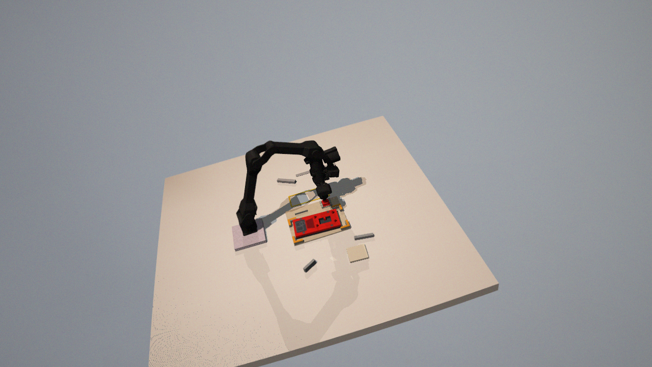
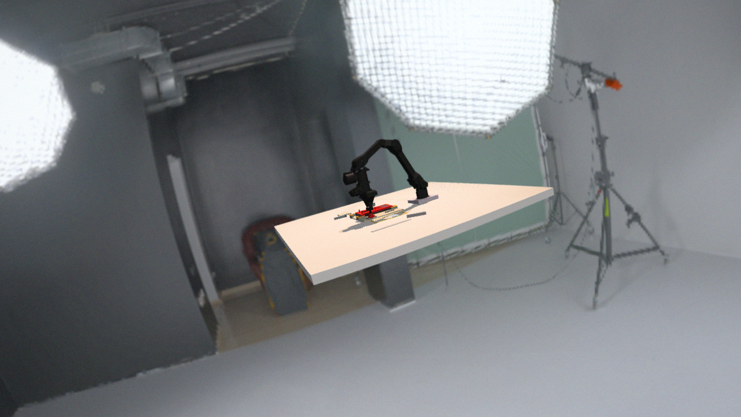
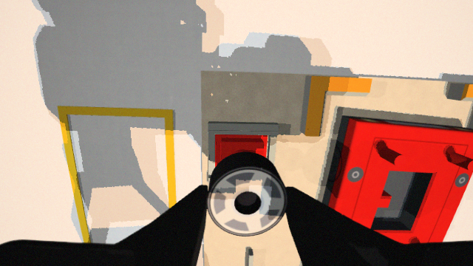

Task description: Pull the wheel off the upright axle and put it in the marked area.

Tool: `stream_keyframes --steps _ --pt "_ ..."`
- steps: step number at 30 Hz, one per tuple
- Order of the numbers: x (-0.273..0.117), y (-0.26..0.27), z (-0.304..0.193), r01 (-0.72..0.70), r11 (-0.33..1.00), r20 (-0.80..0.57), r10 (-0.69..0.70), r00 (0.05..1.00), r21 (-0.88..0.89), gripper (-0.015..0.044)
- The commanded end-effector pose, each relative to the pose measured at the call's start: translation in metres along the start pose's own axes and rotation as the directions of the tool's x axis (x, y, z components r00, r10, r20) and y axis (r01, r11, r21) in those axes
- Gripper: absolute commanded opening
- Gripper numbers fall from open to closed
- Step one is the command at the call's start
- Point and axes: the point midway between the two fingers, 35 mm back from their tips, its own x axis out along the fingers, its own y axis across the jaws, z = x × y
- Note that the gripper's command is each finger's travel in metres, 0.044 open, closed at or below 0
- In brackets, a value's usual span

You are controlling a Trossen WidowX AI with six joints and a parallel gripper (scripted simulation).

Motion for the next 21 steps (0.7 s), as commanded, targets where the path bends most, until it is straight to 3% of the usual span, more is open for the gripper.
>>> stream_keyframes --steps 1,21 --pt "-0.0037 0.0000 0.0014 0.001 1.000 0.006 -0.001 1.000 0.001 0.0000" --pt "-0.0103 0.0000 0.0013 0.001 1.000 0.007 -0.001 1.000 0.000 0.0000"
